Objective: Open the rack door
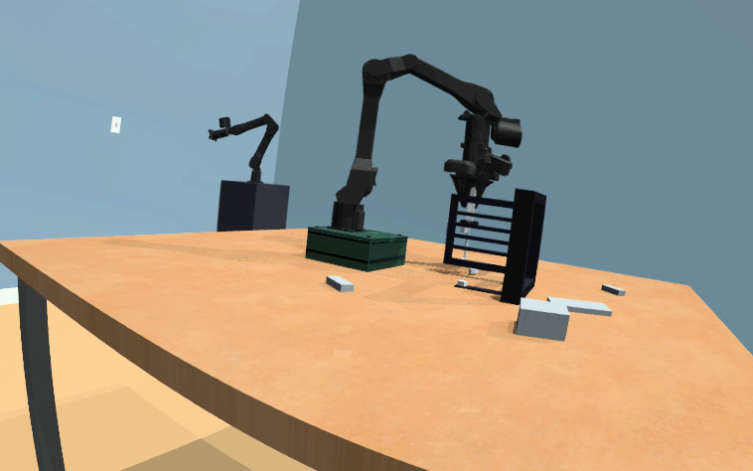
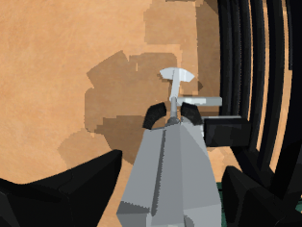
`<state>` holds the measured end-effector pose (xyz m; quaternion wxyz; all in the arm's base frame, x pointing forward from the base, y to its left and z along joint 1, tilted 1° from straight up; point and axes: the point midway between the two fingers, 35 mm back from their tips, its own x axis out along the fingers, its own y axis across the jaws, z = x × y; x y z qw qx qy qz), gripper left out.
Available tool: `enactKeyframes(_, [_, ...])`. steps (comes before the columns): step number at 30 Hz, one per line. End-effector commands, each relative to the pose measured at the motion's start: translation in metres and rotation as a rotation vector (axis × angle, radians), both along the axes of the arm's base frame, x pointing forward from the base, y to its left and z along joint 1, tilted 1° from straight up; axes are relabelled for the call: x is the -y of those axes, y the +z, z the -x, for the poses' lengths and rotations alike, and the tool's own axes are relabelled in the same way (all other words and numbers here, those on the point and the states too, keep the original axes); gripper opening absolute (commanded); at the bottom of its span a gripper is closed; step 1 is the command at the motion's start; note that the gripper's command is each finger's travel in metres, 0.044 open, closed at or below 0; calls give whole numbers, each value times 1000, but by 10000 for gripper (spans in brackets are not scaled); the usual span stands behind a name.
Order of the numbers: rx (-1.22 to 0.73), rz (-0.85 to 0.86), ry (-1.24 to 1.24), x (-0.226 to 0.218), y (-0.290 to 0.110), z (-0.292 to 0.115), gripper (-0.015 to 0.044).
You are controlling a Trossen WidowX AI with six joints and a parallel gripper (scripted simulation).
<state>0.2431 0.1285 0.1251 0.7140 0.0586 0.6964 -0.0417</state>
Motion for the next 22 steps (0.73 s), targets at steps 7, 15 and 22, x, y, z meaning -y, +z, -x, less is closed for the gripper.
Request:
enactKeyframes(7, [5, -2, -3, -1, 14, -2, 281])
enactKeyframes(15, [5, -2, -3, -1, 24, -2, 281])
enactKeyframes(22, [5, -2, -3, -1, 33, -2, 281])
